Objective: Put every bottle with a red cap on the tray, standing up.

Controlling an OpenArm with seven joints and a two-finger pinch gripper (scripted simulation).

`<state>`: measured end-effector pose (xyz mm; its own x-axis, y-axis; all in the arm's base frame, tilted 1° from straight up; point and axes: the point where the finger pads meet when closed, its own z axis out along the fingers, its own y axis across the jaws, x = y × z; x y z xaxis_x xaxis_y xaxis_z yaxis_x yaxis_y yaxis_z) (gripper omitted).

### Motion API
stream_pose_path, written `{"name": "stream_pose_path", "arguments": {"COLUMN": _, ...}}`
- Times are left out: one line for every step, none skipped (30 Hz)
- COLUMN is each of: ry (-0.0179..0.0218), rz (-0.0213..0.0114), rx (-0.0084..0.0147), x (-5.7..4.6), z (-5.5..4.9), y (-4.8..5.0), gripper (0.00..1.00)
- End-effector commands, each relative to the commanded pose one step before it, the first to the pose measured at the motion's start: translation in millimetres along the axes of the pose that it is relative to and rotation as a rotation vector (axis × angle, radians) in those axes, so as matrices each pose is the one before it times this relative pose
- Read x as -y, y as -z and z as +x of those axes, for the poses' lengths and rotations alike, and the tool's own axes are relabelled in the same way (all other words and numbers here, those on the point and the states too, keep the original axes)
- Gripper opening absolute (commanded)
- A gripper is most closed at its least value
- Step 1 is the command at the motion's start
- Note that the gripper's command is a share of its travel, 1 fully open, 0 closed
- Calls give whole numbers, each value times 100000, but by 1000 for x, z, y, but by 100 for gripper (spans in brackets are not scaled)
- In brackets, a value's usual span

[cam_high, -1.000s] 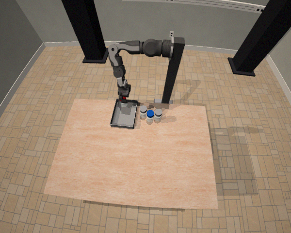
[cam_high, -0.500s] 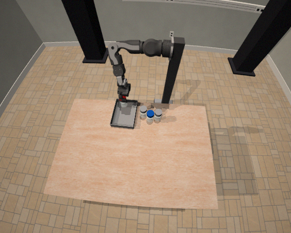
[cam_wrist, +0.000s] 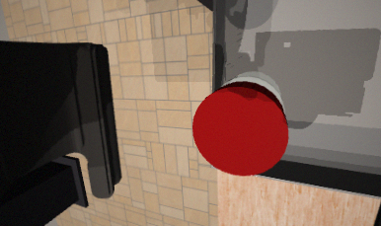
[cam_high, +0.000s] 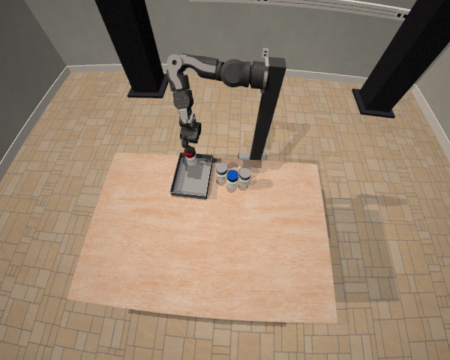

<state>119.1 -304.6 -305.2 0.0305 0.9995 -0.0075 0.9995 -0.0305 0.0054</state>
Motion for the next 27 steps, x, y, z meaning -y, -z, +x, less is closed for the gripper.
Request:
{"name": "stream_pose_path", "arguments": {"ry": -132, "rz": 1480, "rx": -11, "x": 1162, "z": -563, "y": 7259, "gripper": 52}}
{"name": "stream_pose_path", "arguments": {"ry": 0, "rz": 0, "rx": 0, "x": 0, "z": 0, "y": 0, "gripper": 52}}
{"name": "stream_pose_path", "arguments": {"ry": 0, "rz": 0, "rx": 0, "x": 0, "z": 0, "y": 0, "gripper": 52}}
{"name": "stream_pose_path", "arguments": {"ry": 0, "rz": 0, "rx": 0, "x": 0, "z": 0, "y": 0, "gripper": 52}}
{"name": "stream_pose_path", "arguments": {"ry": 0, "rz": 0, "rx": 0, "x": 0, "z": 0, "y": 0, "gripper": 52}}
{"name": "stream_pose_path", "arguments": {"ry": 0, "rz": 0, "rx": 0, "x": 0, "z": 0, "y": 0, "gripper": 52}}
{"name": "stream_pose_path", "arguments": {"ry": 0, "rz": 0, "rx": 0, "x": 0, "z": 0, "y": 0, "gripper": 52}}
{"name": "stream_pose_path", "arguments": {"ry": 0, "rz": 0, "rx": 0, "x": 0, "z": 0, "y": 0, "gripper": 52}}
{"name": "stream_pose_path", "arguments": {"ry": -132, "rz": -804, "rx": 310, "x": -1474, "z": -630, "y": 2143, "gripper": 52}}
{"name": "stream_pose_path", "arguments": {"ry": 29, "rz": 150, "rx": -55, "x": 255, "z": 81, "y": 1911, "gripper": 52}}
{"name": "stream_pose_path", "arguments": {"ry": 29, "rz": 150, "rx": -55, "x": 257, "z": 82, "y": 1911, "gripper": 52}}
{"name": "stream_pose_path", "arguments": {"ry": 29, "rz": 150, "rx": -55, "x": 260, "z": 83, "y": 1910, "gripper": 52}}
{"name": "stream_pose_path", "arguments": {"ry": 29, "rz": 150, "rx": -55, "x": 263, "z": 84, "y": 1910, "gripper": 52}}
{"name": "stream_pose_path", "arguments": {"ry": 29, "rz": 150, "rx": -55, "x": 266, "z": 85, "y": 1909, "gripper": 52}}
{"name": "stream_pose_path", "arguments": {"ry": 29, "rz": 150, "rx": -55, "x": 269, "z": 86, "y": 1909, "gripper": 52}}
{"name": "stream_pose_path", "arguments": {"ry": 29, "rz": 150, "rx": -55, "x": 272, "z": 87, "y": 1908, "gripper": 52}}
{"name": "stream_pose_path", "arguments": {"ry": 29, "rz": 150, "rx": -55, "x": 274, "z": 88, "y": 1908, "gripper": 52}}
{"name": "stream_pose_path", "arguments": {"ry": 29, "rz": 150, "rx": -55, "x": 277, "z": 90, "y": 1907, "gripper": 52}}
{"name": "stream_pose_path", "arguments": {"ry": 0, "rz": 0, "rx": 0, "x": 0, "z": 0, "y": 0, "gripper": 52}}
{"name": "stream_pose_path", "arguments": {"ry": 0, "rz": 0, "rx": 0, "x": 0, "z": 0, "y": 0, "gripper": 52}}
{"name": "stream_pose_path", "arguments": {"ry": 0, "rz": 0, "rx": 0, "x": 0, "z": 0, "y": 0, "gripper": 52}}
{"name": "stream_pose_path", "arguments": {"ry": 0, "rz": 0, "rx": 0, "x": 0, "z": 0, "y": 0, "gripper": 52}}
{"name": "stream_pose_path", "arguments": {"ry": 0, "rz": 0, "rx": 0, "x": 0, "z": 0, "y": 0, "gripper": 52}}
{"name": "stream_pose_path", "arguments": {"ry": 0, "rz": 0, "rx": 0, "x": 0, "z": 0, "y": 0, "gripper": 52}}
{"name": "stream_pose_path", "arguments": {"ry": 0, "rz": 0, "rx": 0, "x": 0, "z": 0, "y": 0, "gripper": 52}}
{"name": "stream_pose_path", "arguments": {"ry": -210, "rz": -493, "rx": 370, "x": -6835, "z": -516, "y": 3508, "gripper": 52}}
{"name": "stream_pose_path", "arguments": {"ry": 0, "rz": 0, "rx": 0, "x": -6460, "z": 138, "y": 3807, "gripper": 52}}
